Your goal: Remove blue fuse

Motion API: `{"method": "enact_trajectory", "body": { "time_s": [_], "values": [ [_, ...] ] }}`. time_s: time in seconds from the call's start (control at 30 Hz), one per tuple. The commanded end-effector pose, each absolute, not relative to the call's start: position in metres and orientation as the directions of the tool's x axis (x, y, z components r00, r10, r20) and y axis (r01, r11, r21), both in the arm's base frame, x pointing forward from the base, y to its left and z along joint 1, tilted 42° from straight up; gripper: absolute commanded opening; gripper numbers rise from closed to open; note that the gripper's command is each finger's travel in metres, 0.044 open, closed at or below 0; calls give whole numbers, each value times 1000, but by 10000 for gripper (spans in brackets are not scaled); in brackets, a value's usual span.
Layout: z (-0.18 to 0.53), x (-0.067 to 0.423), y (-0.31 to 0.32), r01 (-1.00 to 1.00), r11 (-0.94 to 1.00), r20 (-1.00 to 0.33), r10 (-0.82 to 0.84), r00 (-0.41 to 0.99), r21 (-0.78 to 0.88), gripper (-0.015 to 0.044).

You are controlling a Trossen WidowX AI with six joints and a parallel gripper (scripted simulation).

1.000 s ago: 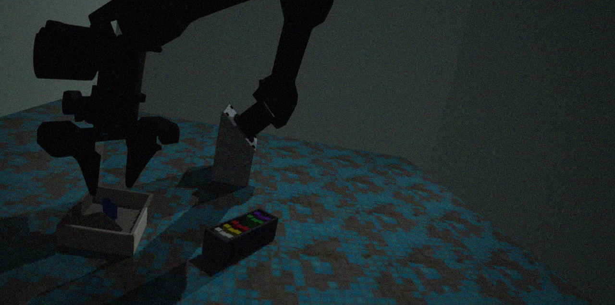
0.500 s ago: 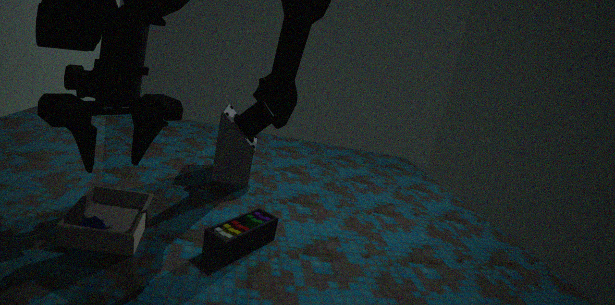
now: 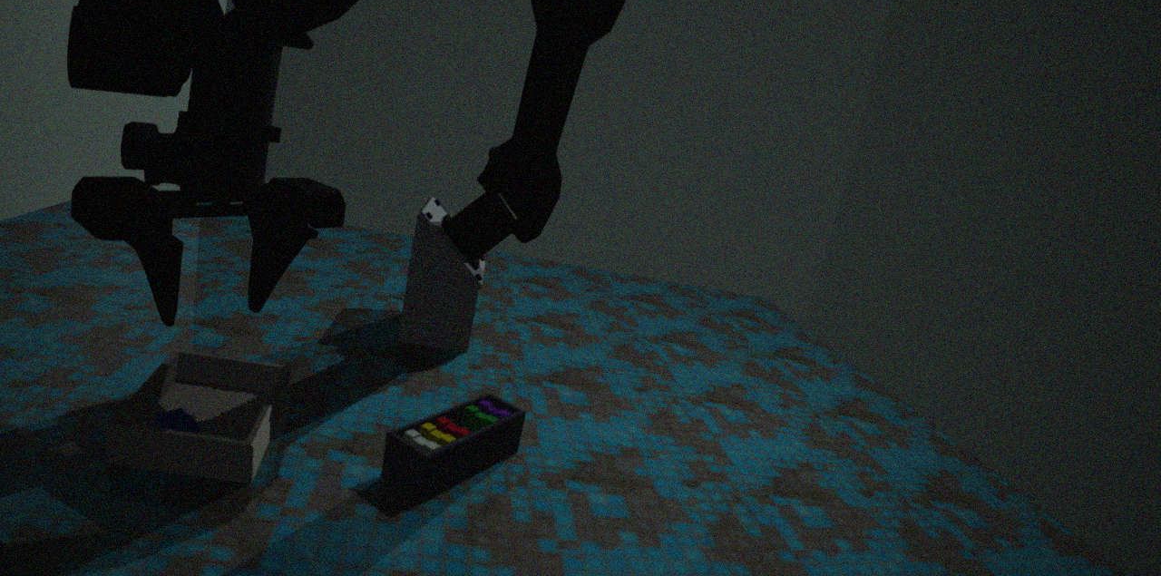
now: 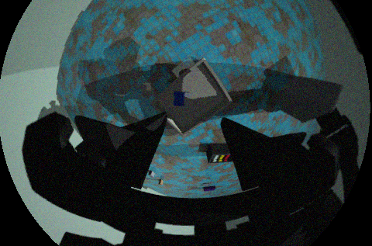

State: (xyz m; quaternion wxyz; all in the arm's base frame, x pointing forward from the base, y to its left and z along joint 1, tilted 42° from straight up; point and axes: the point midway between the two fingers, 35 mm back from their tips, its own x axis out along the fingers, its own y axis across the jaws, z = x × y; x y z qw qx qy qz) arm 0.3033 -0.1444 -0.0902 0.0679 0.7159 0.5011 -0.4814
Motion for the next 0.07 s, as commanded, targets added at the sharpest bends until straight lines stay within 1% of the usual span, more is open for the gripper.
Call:
{"method": "enact_trajectory", "body": {
  "time_s": [0.0, 0.03],
  "values": [
    [-90, 303, -144, 783, -489, -757, 652, 34, -385, 330],
    [-90, 303, -144, 783, -489, -757, 652, 34, -385, 330]
  ]
}}
